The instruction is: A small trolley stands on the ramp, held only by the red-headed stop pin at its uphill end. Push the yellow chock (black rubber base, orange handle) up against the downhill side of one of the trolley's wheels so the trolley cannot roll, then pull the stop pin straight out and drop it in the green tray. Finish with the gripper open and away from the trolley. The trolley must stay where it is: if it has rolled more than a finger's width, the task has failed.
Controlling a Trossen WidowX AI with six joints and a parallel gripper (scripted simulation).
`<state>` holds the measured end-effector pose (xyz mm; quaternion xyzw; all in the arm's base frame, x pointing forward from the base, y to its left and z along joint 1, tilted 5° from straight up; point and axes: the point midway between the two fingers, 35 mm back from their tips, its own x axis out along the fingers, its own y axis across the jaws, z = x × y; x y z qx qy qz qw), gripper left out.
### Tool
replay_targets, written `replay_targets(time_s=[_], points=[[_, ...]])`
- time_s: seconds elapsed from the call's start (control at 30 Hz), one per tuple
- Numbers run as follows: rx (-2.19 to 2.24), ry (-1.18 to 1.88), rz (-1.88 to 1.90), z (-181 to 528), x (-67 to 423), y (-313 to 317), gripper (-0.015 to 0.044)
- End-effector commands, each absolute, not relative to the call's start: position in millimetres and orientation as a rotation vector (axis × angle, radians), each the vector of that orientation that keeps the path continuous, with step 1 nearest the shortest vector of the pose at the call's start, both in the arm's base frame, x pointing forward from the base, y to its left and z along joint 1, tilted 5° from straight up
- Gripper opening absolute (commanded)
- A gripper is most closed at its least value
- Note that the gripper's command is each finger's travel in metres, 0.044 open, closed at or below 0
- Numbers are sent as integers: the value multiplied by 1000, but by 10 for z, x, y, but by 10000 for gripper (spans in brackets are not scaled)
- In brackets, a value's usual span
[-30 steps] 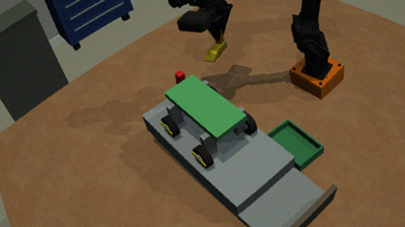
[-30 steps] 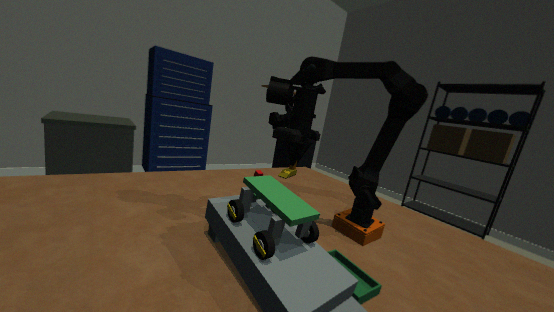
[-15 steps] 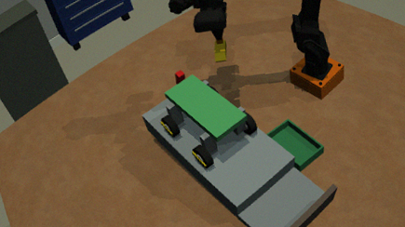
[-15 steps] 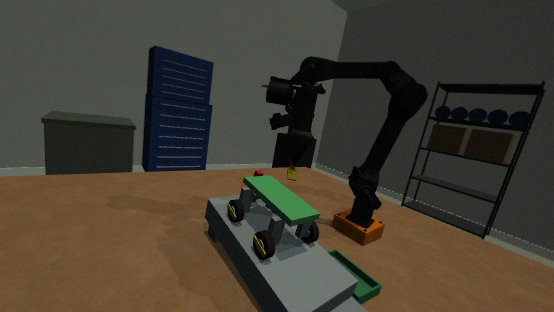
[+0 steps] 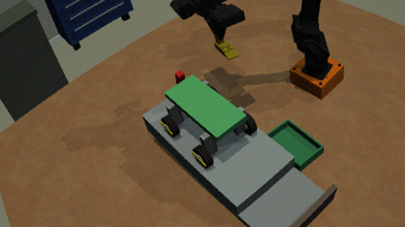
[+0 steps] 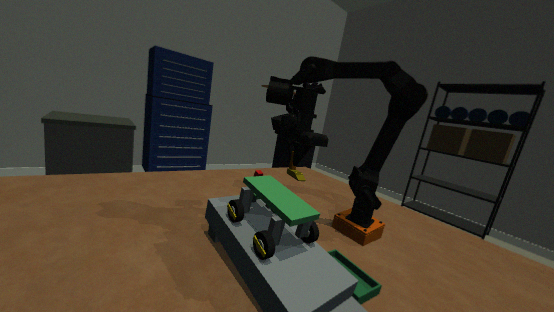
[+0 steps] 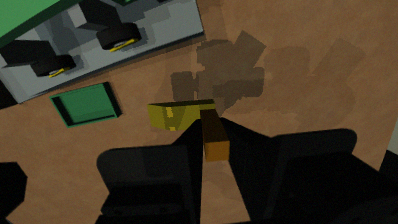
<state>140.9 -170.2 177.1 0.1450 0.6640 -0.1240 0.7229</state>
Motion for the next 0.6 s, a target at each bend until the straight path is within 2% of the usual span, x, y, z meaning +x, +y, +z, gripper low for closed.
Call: replay_targets(time_s=[0.0, 0.57], points=[[230, 1478, -194, 1772, 1404, -1701, 0], [-199, 1477, 198, 1772, 1404, -1700, 0]])
